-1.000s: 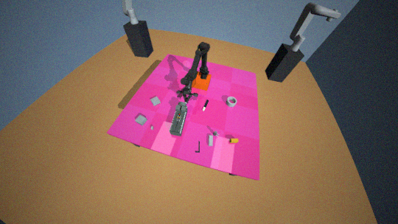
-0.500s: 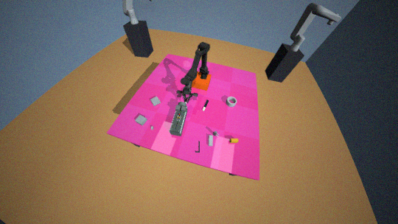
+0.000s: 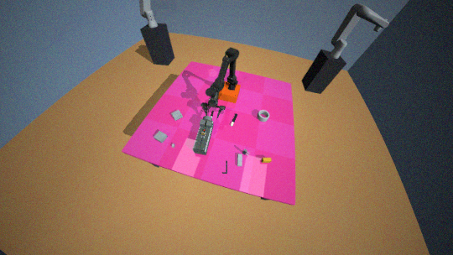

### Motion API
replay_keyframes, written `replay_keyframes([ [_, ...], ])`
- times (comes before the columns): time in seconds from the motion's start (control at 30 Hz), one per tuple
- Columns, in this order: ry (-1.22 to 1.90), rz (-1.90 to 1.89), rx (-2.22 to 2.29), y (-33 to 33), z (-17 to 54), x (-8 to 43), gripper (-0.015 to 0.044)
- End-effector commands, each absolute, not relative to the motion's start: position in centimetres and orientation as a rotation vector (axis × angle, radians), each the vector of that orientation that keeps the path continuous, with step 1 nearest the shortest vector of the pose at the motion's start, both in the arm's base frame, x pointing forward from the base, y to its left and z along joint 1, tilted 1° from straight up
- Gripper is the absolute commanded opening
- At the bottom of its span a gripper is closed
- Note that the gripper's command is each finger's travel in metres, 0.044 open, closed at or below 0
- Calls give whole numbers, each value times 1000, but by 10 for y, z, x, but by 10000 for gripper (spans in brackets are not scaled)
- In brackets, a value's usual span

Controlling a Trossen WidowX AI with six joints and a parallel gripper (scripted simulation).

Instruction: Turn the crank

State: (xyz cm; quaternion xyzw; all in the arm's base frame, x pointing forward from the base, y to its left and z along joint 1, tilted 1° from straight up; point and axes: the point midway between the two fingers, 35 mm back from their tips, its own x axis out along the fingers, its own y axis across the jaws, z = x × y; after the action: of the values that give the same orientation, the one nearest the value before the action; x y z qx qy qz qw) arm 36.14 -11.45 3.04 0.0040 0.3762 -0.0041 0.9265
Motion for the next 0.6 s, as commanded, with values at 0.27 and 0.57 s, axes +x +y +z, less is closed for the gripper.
replay_keyframes([
  [0.27,765,-9,5,-115,78,362,440],
  [0.57,763,-11,5,-116,133,362,440],
])
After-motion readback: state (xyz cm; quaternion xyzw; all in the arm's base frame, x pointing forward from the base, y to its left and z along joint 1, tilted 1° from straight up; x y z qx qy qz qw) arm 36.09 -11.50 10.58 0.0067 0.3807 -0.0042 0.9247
